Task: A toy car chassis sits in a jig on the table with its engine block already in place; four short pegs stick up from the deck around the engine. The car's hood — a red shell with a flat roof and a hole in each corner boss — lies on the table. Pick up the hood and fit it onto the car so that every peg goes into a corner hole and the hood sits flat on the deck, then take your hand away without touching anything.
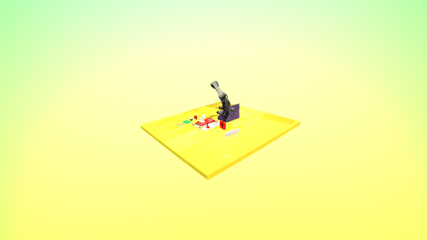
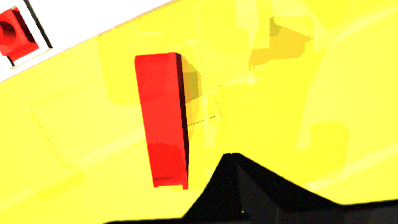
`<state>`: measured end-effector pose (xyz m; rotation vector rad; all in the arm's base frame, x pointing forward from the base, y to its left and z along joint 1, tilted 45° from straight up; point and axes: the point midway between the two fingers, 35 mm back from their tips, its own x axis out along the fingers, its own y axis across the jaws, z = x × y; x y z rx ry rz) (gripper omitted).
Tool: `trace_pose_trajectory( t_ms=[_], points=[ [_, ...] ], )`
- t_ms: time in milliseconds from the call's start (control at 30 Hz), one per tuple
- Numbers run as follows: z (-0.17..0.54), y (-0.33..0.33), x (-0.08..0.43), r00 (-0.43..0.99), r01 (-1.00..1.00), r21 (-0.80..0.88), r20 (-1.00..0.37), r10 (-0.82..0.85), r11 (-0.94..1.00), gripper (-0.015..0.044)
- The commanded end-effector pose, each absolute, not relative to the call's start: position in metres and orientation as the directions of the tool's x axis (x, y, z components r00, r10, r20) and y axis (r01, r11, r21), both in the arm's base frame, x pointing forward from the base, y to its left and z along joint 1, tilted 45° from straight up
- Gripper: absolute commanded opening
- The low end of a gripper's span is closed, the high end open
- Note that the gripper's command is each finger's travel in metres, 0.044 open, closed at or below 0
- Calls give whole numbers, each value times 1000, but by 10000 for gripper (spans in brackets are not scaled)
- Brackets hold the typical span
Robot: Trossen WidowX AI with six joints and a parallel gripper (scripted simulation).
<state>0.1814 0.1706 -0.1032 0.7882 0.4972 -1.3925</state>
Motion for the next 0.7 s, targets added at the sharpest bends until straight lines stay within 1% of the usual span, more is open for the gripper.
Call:
trace_pose_trajectory(
  t_ms=[0, 200, 667],
  points=[
    [-113, 161, 181, 138, 980, 199, -720, -680, -13, 0],
    [-134, 140, 185, 138, 980, 200, -719, -681, -12, 0],
    [-133, 141, 192, 138, 980, 200, -720, -680, -12, 0]
  ],
)
